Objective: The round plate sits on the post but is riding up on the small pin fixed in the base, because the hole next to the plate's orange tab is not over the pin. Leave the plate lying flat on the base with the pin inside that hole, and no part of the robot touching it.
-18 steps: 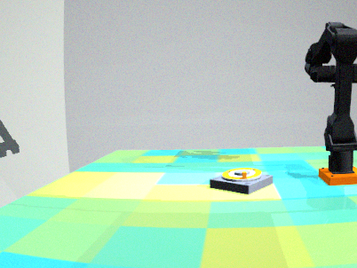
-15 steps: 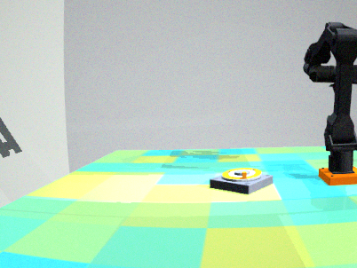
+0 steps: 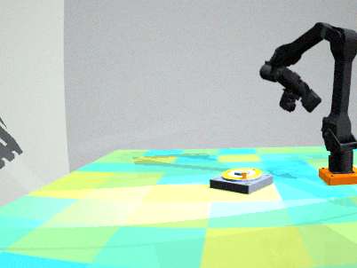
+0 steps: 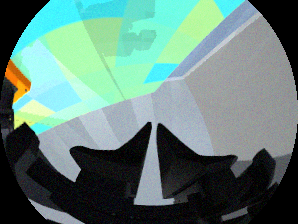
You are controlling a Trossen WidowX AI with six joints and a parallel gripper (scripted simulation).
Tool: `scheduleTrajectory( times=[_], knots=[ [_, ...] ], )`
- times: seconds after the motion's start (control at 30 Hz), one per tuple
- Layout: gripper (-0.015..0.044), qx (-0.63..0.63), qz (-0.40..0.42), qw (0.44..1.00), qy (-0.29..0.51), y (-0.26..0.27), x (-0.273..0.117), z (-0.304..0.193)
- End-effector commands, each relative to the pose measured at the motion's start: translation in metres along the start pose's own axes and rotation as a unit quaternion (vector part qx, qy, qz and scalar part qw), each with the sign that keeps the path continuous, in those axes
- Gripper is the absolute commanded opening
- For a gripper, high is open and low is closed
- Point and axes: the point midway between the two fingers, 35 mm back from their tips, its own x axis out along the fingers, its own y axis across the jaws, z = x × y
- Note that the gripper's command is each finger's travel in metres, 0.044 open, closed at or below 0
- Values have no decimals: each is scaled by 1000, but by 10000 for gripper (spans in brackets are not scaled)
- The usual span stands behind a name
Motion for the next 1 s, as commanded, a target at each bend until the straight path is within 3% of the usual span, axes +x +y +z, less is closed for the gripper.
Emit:
scheduleTrajectory(
  times=[0.0,0.17,0.23,0.43,0.5,0.7,0.97],
  knots=[
    [0,41,-9,995,-87,-1,-28,44],
    [0,78,7,970,-230,17,-95,112],
    [0,77,11,966,-245,21,-105,120],
    [0,52,62,928,-363,72,-191,170],
    [0,52,72,924,-372,80,-199,173],
    [0,41,183,885,-427,161,-275,192],
    [0,12,318,851,-418,262,-343,175]
  ],
)
